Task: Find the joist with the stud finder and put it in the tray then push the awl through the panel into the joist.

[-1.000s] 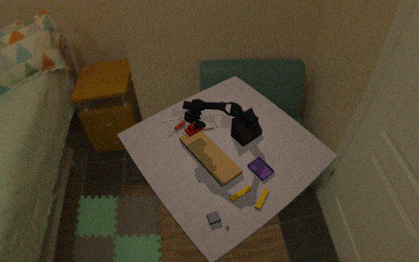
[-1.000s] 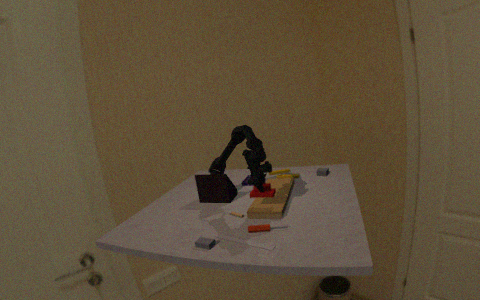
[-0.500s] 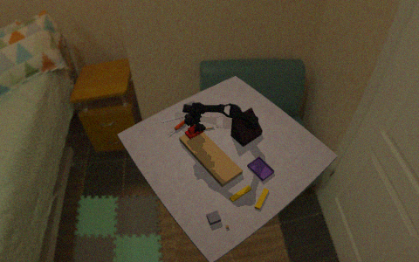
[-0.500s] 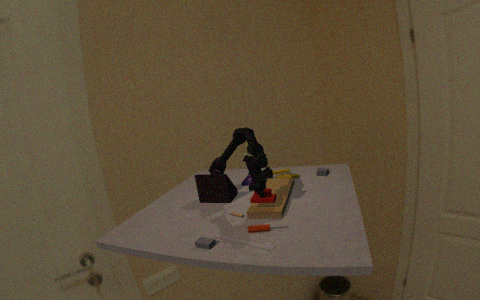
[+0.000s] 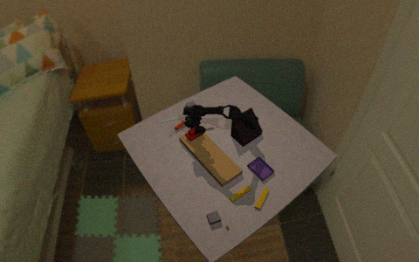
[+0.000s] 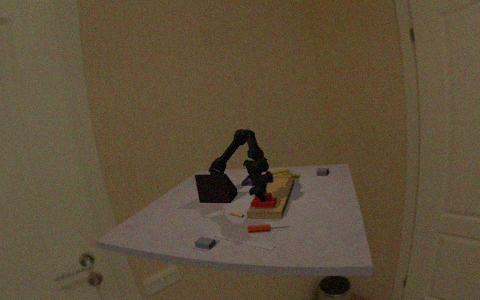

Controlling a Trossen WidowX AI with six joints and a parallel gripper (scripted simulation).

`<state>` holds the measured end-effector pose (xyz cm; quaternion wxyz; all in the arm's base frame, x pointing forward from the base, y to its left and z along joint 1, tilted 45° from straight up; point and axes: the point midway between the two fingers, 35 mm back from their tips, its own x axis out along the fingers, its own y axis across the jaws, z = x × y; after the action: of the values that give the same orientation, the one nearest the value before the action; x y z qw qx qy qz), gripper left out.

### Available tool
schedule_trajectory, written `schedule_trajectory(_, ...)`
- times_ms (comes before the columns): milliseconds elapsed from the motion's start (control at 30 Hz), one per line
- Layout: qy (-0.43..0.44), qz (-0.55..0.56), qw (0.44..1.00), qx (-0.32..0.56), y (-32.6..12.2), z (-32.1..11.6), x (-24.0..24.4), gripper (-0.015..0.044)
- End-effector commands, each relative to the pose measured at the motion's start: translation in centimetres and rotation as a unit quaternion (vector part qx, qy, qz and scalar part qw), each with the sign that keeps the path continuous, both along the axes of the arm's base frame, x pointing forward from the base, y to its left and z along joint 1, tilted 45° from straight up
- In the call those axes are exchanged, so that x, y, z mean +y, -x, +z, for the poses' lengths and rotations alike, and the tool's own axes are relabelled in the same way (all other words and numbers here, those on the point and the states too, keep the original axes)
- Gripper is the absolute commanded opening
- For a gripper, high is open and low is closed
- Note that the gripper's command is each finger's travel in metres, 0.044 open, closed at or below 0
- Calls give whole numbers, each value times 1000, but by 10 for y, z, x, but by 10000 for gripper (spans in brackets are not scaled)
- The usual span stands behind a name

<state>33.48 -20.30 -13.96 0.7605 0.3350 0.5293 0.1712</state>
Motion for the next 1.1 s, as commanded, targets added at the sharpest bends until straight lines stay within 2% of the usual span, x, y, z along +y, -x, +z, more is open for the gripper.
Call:
schedule_trajectory(0,-2,-4,1000,-1,-1,-3,3,0)
schedule_trajectory(333,-3,-4,1000,-2,-2,-10,12,0)
schedule_trajectory(1067,-6,-4,1000,-1,-10,46,71,0)
